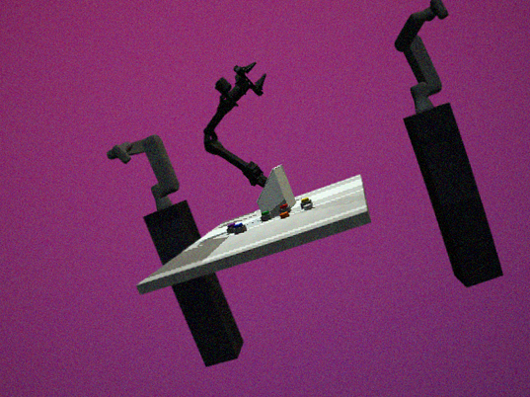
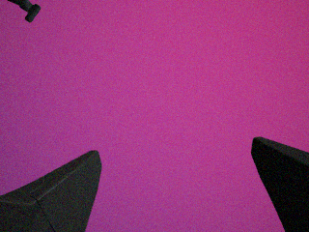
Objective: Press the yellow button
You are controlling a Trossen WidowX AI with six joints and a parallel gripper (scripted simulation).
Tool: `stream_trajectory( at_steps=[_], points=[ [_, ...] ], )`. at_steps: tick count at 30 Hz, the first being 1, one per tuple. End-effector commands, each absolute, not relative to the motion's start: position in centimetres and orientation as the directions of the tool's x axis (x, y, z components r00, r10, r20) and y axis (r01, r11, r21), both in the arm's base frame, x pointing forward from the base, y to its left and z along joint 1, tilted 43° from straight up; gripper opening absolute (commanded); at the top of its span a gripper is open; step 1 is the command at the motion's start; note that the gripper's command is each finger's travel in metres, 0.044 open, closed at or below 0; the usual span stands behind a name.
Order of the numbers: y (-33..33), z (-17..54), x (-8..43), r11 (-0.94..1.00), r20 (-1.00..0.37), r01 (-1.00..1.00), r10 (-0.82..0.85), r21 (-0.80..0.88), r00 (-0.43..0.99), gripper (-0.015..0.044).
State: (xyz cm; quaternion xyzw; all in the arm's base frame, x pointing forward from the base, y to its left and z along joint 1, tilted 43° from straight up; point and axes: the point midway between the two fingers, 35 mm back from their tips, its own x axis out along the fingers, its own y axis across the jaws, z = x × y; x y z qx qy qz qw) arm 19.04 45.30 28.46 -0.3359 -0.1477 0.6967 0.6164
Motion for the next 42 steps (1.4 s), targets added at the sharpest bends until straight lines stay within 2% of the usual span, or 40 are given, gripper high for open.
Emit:
stream_trajectory(
  at_steps=[1, 6, 11, 15, 20, 24, 29, 38, 42],
  points=[
    [44.6, 21.5, 22.3, -0.115, -0.468, -0.921, 0.88, -0.371, 0.078, 0.04],
    [41.9, 12.9, 25.4, 0.13, -0.686, -0.988, 0.711, -0.087, 0.154, 0.04],
    [37.4, 4.8, 27.2, 0.463, -0.867, -0.884, 0.466, 0.07, 0.175, 0.04],
    [32.4, -1.1, 27.6, 0.718, -0.964, -0.693, 0.222, 0.059, 0.148, 0.04],
    [25.0, -6.9, 26.8, 0.917, -0.991, -0.376, -0.118, -0.135, 0.066, 0.04],
    [18.7, -9.9, 25.3, 0.917, -0.924, -0.13, -0.382, -0.376, -0.021, 0.04],
    [11.8, -11.5, 23.1, 0.75, -0.755, 0.094, -0.645, -0.655, -0.117, 0.04],
    [11.5, -11.5, 23.0, 0.74, -0.746, 0.101, -0.655, -0.665, -0.12, 0.04],
    [8.3, -15.2, 22.5, 0.739, -0.746, 0.102, -0.655, -0.666, -0.12, 0.0295]
  ],
)
